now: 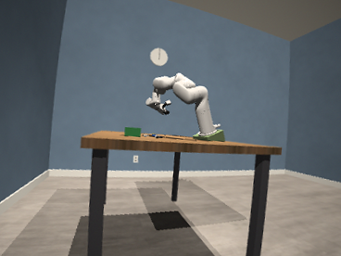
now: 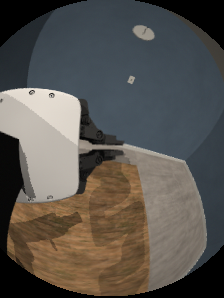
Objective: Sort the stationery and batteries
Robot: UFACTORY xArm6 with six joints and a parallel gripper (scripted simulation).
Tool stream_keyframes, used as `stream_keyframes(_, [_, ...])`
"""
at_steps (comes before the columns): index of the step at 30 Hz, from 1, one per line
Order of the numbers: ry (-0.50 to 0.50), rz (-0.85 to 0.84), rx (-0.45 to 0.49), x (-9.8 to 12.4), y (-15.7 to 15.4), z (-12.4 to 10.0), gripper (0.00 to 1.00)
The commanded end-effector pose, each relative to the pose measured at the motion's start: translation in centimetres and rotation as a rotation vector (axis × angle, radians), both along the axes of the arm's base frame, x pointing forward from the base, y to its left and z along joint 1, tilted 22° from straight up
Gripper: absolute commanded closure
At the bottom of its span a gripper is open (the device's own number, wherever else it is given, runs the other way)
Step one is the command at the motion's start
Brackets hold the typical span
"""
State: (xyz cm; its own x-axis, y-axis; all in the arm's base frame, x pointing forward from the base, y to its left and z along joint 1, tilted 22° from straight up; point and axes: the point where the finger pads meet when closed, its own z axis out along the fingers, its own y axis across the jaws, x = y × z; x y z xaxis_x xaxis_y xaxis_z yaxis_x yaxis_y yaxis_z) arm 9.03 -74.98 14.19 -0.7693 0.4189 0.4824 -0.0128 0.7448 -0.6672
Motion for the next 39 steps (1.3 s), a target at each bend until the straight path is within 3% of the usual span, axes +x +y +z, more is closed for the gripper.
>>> stream_keyframes(1, [0.006,0.047,0.037,1.4,0.6,1.2,0.93])
stream_keyframes(4, [0.011,0.075,0.061,3.2,1.5,2.2,0.93])
stream_keyframes(7, [0.011,0.075,0.061,3.2,1.5,2.2,0.93])
stream_keyframes(9, [0.024,0.144,0.117,4.5,2.3,3.0,0.93])
stream_keyframes(15, [0.024,0.144,0.117,5.6,2.9,3.7,0.93])
stream_keyframes(19, [0.037,0.215,0.171,7.9,4.5,5.0,0.93])
stream_keyframes(22, [0.037,0.214,0.171,7.9,4.5,5.0,0.93])
stream_keyframes(24, [0.052,0.287,0.223,9.1,5.4,5.7,0.93])
stream_keyframes(29, [0.052,0.287,0.223,10.2,6.1,6.3,0.93])
stream_keyframes(31, [0.067,0.362,0.274,11.3,7.1,7.0,0.93])
stream_keyframes(36, [0.067,0.362,0.274,12.3,8.0,7.6,0.93])
stream_keyframes(39, [0.084,0.44,0.324,13.9,9.6,8.6,0.93])
